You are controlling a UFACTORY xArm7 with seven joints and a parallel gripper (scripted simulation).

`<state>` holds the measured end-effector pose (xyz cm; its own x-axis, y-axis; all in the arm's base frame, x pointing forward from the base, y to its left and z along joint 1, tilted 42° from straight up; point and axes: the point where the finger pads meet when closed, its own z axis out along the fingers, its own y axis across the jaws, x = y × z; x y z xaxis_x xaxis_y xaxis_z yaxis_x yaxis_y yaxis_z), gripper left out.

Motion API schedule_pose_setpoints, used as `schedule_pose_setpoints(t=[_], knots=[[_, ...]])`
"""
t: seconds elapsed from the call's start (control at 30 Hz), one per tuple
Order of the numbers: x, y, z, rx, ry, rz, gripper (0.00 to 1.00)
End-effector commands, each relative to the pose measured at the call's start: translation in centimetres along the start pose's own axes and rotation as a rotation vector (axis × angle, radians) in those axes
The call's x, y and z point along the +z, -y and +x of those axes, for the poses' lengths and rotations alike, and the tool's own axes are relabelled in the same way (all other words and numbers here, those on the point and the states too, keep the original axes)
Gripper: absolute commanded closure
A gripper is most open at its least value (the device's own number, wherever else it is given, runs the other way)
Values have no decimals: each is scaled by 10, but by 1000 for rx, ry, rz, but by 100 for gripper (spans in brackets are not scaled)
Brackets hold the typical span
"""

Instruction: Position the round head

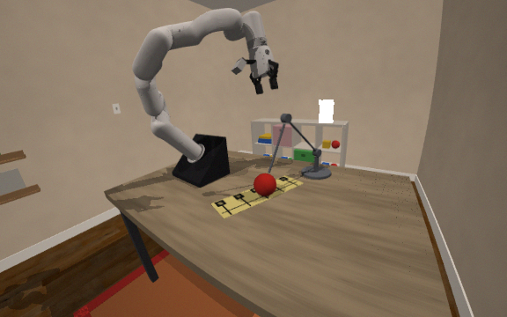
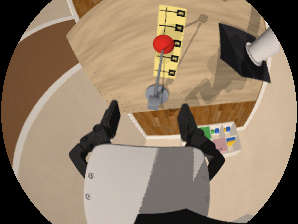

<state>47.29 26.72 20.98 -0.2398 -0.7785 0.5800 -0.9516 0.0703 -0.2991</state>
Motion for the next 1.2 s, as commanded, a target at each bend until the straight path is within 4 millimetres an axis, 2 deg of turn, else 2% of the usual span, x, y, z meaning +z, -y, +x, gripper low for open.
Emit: schedule_pose_setpoints(t=[0.0,0.23,0.87,1.17], knots=[[-5,1,14,1,5,3,0],[-9,1,43,2,5,3,0],[2,0,58,2,5,2,0],[2,0,58,22,174,-38,0]])
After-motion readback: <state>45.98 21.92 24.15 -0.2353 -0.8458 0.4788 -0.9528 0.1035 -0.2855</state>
